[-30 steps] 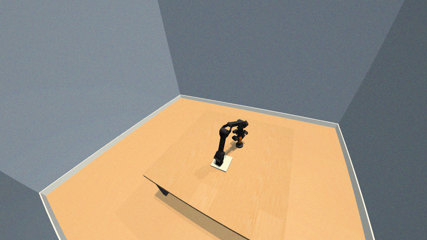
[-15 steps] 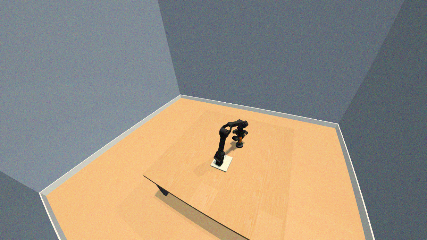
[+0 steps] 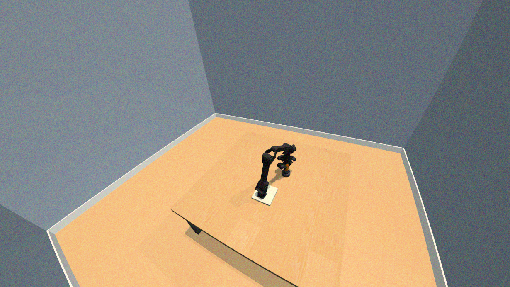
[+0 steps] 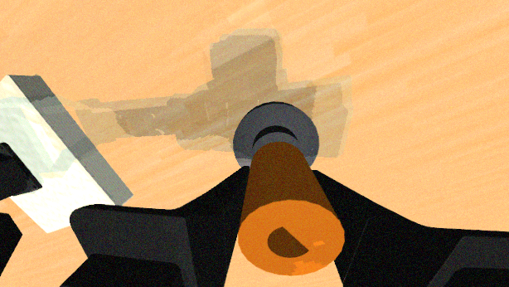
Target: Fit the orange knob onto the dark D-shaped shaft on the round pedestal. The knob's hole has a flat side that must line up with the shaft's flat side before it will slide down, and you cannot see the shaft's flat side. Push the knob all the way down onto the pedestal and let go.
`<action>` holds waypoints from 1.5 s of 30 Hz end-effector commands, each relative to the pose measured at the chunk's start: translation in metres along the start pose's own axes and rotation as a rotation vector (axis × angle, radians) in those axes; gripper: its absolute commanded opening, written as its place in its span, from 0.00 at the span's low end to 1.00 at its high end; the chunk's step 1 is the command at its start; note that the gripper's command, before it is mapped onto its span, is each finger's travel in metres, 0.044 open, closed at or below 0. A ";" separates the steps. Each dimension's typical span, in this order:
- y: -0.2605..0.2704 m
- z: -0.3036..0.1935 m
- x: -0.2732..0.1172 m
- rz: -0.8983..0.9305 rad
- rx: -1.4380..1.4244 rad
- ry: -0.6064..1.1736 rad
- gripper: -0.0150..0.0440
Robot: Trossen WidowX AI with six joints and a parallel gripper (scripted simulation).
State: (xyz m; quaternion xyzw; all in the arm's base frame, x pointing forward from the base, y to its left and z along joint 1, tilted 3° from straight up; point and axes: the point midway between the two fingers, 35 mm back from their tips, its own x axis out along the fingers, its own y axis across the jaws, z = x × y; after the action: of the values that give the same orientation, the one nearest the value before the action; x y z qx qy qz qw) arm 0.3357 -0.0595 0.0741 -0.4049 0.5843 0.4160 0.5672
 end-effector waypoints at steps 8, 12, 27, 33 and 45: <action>-0.001 0.000 0.003 0.000 -0.003 0.003 0.25; -0.001 0.000 0.003 0.000 -0.003 0.003 0.25; 0.000 -0.001 0.007 0.000 -0.040 0.003 0.25; 0.000 -0.001 0.011 0.000 -0.004 0.003 0.25; 0.001 -0.001 0.018 0.000 0.059 0.003 0.25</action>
State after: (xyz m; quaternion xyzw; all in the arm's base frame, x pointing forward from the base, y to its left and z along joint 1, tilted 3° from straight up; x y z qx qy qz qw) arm 0.3351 -0.0597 0.0588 -0.3904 0.5943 0.3990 0.5790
